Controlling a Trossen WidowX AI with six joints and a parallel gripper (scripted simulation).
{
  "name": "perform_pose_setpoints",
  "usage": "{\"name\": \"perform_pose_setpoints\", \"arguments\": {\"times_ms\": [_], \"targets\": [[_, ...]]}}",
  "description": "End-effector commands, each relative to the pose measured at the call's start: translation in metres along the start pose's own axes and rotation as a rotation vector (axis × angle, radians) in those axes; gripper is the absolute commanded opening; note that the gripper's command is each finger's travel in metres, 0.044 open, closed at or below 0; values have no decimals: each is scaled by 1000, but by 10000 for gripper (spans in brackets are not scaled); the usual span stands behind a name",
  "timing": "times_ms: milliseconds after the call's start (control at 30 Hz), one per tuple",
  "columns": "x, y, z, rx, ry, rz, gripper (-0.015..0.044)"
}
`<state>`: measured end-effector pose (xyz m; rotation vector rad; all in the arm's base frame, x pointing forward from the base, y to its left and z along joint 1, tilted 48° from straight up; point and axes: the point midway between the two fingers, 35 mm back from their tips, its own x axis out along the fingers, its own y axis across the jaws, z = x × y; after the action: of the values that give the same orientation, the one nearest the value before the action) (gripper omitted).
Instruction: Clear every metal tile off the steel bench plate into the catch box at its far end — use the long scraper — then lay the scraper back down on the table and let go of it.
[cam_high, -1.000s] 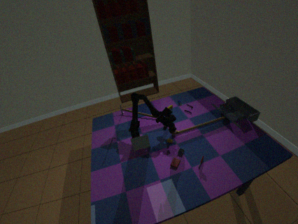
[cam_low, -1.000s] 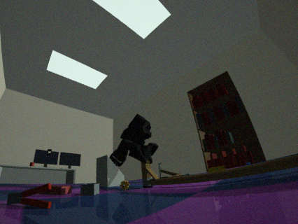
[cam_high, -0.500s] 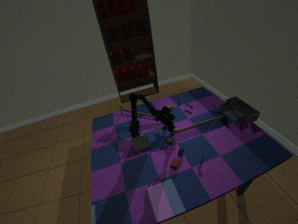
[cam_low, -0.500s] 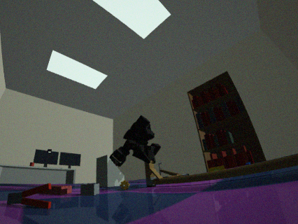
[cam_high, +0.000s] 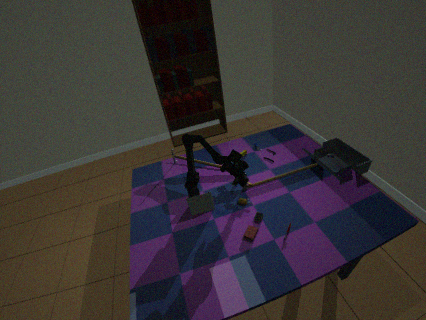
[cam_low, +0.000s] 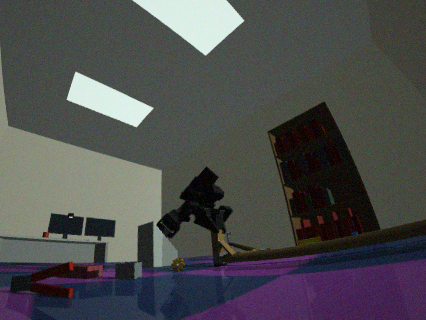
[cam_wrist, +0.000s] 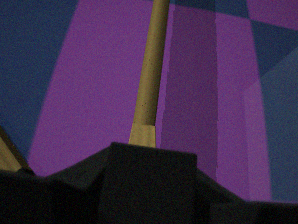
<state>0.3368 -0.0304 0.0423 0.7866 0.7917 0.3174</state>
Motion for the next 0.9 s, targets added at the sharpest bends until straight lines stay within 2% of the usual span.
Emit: {"name": "perform_pose_setpoints", "arguments": {"times_ms": [0,867], "targets": [[-2,6,2,-8,-10,0,0],[-3,30,1,-13,-9,9,0]]}}
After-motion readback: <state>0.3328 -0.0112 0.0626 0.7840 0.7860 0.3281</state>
